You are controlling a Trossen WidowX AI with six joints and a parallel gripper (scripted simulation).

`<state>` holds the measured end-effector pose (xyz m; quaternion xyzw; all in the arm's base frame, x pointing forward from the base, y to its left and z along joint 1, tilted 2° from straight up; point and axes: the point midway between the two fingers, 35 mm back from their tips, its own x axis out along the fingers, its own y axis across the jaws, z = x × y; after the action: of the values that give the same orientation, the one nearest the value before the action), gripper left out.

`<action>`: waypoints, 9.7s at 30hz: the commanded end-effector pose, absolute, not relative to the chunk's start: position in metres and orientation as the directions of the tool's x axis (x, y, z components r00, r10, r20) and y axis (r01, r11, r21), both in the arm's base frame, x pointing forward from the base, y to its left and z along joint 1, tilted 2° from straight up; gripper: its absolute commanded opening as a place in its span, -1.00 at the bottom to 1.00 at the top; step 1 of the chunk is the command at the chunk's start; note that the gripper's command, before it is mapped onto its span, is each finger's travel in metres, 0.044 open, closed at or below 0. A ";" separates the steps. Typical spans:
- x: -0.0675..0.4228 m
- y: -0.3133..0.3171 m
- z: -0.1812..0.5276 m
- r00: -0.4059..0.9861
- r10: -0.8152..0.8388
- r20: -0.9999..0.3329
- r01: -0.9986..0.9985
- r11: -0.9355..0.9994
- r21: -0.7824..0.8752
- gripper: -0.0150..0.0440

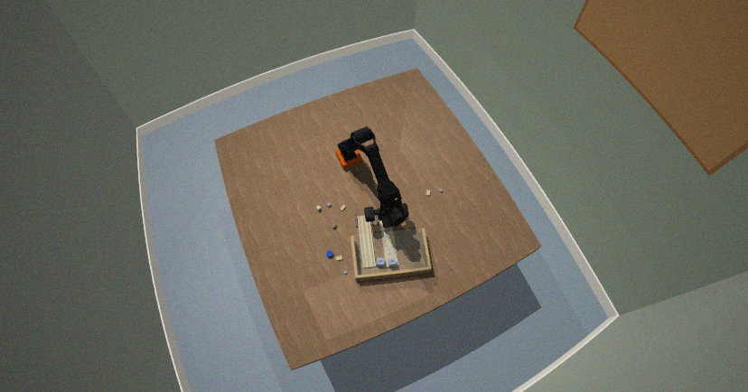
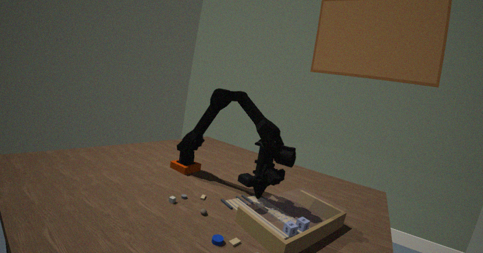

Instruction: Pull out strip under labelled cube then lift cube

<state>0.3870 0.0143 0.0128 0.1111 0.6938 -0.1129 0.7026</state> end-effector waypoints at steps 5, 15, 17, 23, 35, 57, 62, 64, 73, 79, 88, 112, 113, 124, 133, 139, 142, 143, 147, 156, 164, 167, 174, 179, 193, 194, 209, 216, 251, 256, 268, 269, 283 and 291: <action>0.385 0.015 0.009 0.006 -0.001 -1.000 0.308 0.951 0.000 -0.49; 0.385 0.015 0.009 0.006 -0.001 -1.000 0.308 0.951 0.000 -0.49; 0.385 0.015 0.008 0.006 -0.001 -1.000 0.308 0.951 0.000 -0.49; 0.385 0.015 0.008 0.006 -0.001 -1.000 0.308 0.951 0.000 -0.49; 0.385 0.015 0.007 0.006 -0.001 -1.000 0.308 0.951 0.000 -0.49; 0.385 0.015 0.005 0.006 -0.001 -1.000 0.308 0.951 0.000 -0.49; 0.386 0.015 0.005 0.006 -0.001 -1.000 0.308 0.951 0.000 -0.49; 0.386 0.015 0.004 0.006 -0.001 -1.000 0.308 0.951 0.000 -0.49; 0.386 0.015 0.004 0.006 -0.001 -1.000 0.308 0.951 0.000 -0.49; 0.378 0.017 0.004 0.005 -0.001 -1.000 0.308 0.951 0.000 -0.49; 0.365 0.021 0.003 0.004 -0.001 -1.000 0.308 0.951 0.000 -0.49; 0.332 0.033 0.001 0.001 0.000 -1.000 0.308 0.951 0.000 -0.49; 0.330 0.033 0.001 0.001 0.000 -1.000 0.308 0.951 0.000 -0.49; 0.315 0.038 0.001 0.000 0.001 -1.000 0.308 0.951 0.001 -0.49; 0.302 0.043 0.000 -0.001 0.001 -1.000 0.308 0.951 0.001 -0.49; 0.294 0.045 0.000 -0.002 0.001 -1.000 0.308 0.951 0.001 -0.49; 0.290 0.047 0.000 -0.002 0.001 -1.000 0.308 0.951 0.001 -0.49; 0.289 0.047 0.000 -0.002 0.001 -1.000 0.308 0.951 0.001 -0.49; 0.284 0.049 0.000 -0.002 0.001 -1.000 0.308 0.951 0.001 -0.49; 0.272 0.053 0.000 -0.003 0.002 -1.000 0.308 0.951 0.001 -0.49; 0.261 0.057 0.000 -0.004 0.002 -1.000 0.308 0.951 0.001 -0.49; 0.257 0.058 0.000 -0.004 0.002 -1.000 0.308 0.951 0.001 -0.49; 0.248 0.061 0.000 -0.005 0.003 -1.000 0.308 0.951 0.001 -0.49; 0.242 0.063 0.000 -0.006 0.003 -1.000 0.308 0.951 0.001 -0.49; 0.224 0.070 0.000 -0.007 0.003 -1.000 0.308 0.951 0.001 -0.49; 0.223 0.070 0.000 -0.007 0.003 -1.000 0.308 0.951 0.001 -0.49; 0.208 0.075 0.000 -0.008 0.004 -1.000 0.308 0.951 0.001 -0.49; 0.208 0.075 0.000 -0.008 0.004 -1.000 0.308 0.951 0.001 -0.49; 0.219 0.076 0.047 -0.007 0.004 -1.000 0.308 0.951 0.002 -0.49; 0.216 0.074 0.047 -0.007 0.004 -1.000 0.308 0.951 0.001 -0.49; 0.251 0.058 0.046 -0.005 0.002 -1.000 0.331 0.944 0.001 0.49; 0.253 0.057 0.046 -0.004 0.002 -1.000 0.331 0.944 0.001 0.58; 0.294 0.042 0.049 -0.001 0.001 -1.000 0.331 0.944 0.000 1.00; 0.316 0.035 0.052 0.000 0.000 -1.000 0.331 0.944 0.000 1.00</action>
<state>0.3030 0.0380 0.0490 0.1206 0.6993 -0.1205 0.6942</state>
